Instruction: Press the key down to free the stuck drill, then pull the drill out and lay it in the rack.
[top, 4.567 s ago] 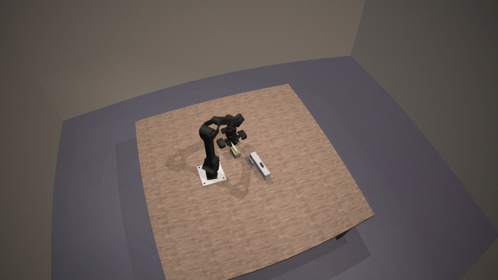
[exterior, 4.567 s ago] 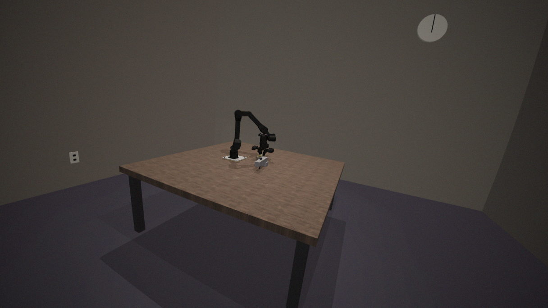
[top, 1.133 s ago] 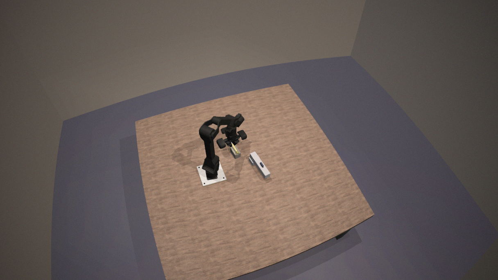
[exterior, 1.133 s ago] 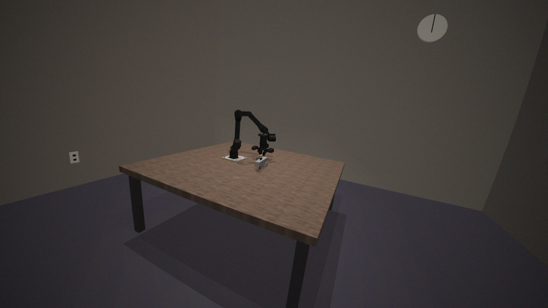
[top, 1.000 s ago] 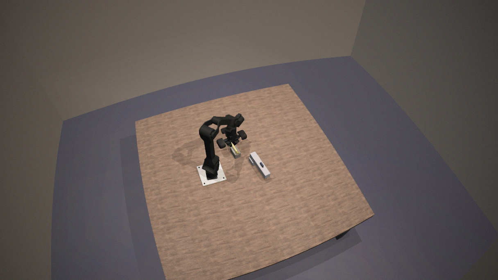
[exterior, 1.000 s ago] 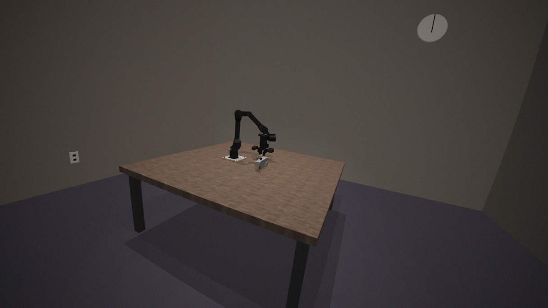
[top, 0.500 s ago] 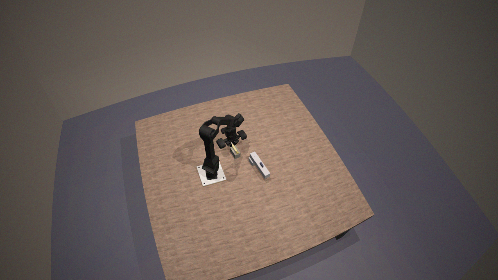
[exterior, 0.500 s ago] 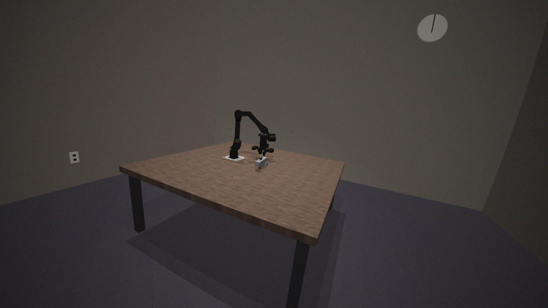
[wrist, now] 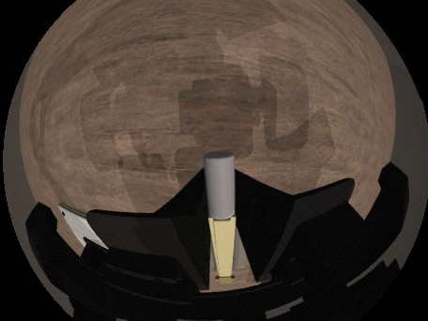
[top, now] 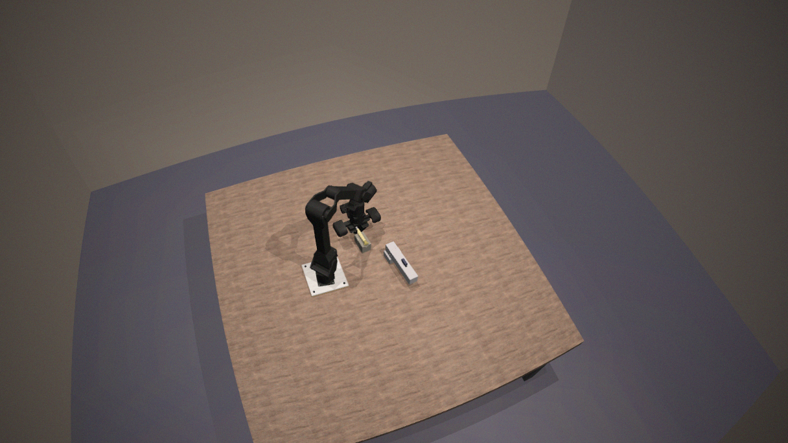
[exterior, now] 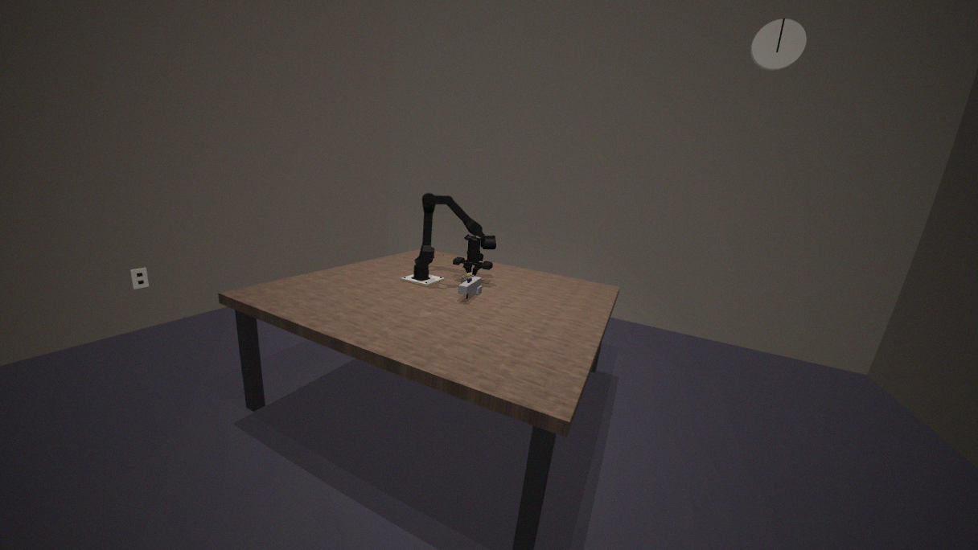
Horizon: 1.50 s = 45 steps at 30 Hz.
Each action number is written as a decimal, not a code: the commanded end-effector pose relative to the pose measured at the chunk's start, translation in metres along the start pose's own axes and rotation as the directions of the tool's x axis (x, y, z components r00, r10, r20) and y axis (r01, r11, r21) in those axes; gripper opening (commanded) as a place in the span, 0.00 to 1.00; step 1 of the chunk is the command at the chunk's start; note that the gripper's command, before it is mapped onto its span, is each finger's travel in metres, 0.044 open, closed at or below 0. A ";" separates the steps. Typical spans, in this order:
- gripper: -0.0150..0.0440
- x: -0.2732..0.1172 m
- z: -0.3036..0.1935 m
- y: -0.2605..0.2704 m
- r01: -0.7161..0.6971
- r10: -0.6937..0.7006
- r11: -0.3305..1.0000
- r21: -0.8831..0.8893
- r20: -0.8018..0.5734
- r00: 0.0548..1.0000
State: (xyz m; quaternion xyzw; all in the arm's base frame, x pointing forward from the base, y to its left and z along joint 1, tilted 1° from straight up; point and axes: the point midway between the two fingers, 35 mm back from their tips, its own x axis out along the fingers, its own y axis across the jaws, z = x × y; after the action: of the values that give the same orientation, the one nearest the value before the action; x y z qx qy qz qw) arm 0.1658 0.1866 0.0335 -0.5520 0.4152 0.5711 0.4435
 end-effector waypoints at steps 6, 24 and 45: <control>0.43 0.000 0.000 0.000 0.000 0.000 1.000 0.000 0.000 1.000; 1.00 -0.023 0.000 0.002 -0.002 0.003 1.000 0.007 -0.023 1.000; 1.00 -0.068 0.031 0.009 -0.021 0.021 0.989 0.144 -0.001 1.000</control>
State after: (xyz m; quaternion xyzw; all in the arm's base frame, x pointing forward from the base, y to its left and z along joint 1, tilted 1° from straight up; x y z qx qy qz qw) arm 0.1598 0.1909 0.1047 -0.5401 0.4427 0.5524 0.4552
